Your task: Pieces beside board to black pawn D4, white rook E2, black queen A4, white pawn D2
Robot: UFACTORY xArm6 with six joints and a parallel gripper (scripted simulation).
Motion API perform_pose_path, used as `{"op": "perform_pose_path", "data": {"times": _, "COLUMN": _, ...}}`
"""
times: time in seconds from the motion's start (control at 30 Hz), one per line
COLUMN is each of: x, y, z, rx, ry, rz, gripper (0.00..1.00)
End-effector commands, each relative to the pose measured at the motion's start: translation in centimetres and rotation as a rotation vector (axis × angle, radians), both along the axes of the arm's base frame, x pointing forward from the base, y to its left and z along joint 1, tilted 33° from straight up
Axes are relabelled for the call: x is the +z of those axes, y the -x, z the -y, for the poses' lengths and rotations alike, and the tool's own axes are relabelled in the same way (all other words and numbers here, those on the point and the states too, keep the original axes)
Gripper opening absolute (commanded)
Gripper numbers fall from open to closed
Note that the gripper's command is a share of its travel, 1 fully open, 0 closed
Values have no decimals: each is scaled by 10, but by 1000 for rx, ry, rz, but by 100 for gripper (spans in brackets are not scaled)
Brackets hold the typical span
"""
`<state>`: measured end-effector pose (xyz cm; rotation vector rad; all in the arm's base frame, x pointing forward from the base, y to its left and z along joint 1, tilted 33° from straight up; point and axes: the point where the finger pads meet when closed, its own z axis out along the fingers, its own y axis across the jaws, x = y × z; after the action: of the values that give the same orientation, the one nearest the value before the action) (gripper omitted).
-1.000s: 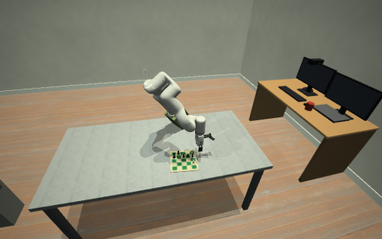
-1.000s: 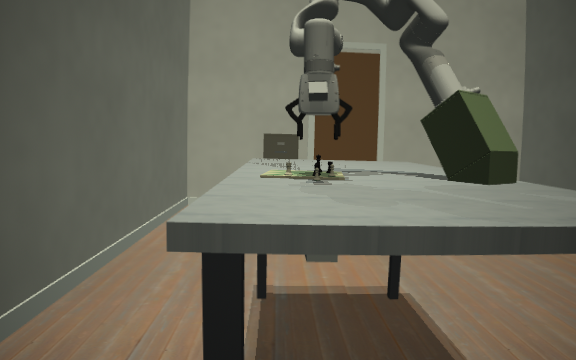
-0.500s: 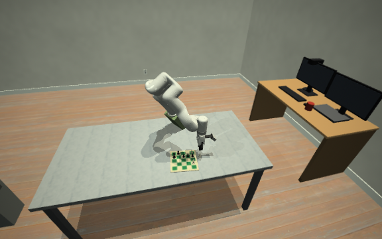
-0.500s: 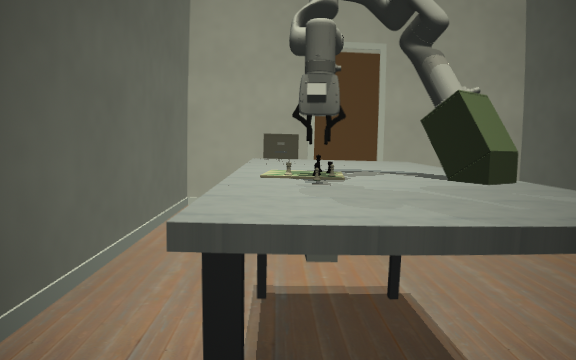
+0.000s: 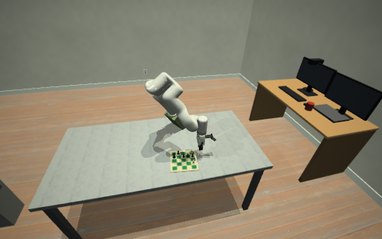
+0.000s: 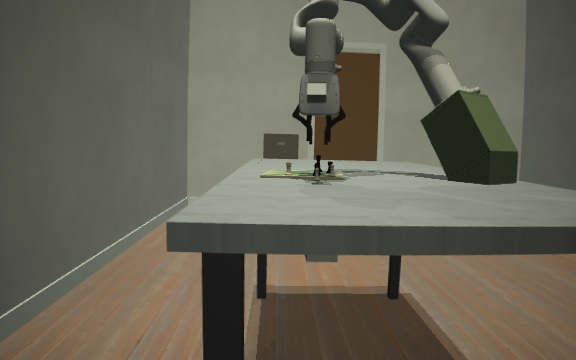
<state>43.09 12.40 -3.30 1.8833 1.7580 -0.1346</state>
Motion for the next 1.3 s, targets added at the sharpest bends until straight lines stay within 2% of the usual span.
{"op": "perform_pose_path", "data": {"times": 0.0, "x": 1, "y": -1, "z": -1, "rx": 1, "ry": -2, "rz": 3, "gripper": 34}}
{"op": "perform_pose_path", "data": {"times": 0.57, "x": -2, "y": -2, "z": 1, "rx": 1, "ry": -2, "rz": 2, "gripper": 34}}
{"op": "perform_pose_path", "data": {"times": 1.27, "x": -23, "y": -10, "z": 12, "rx": 1, "ry": -2, "rz": 2, "gripper": 34}}
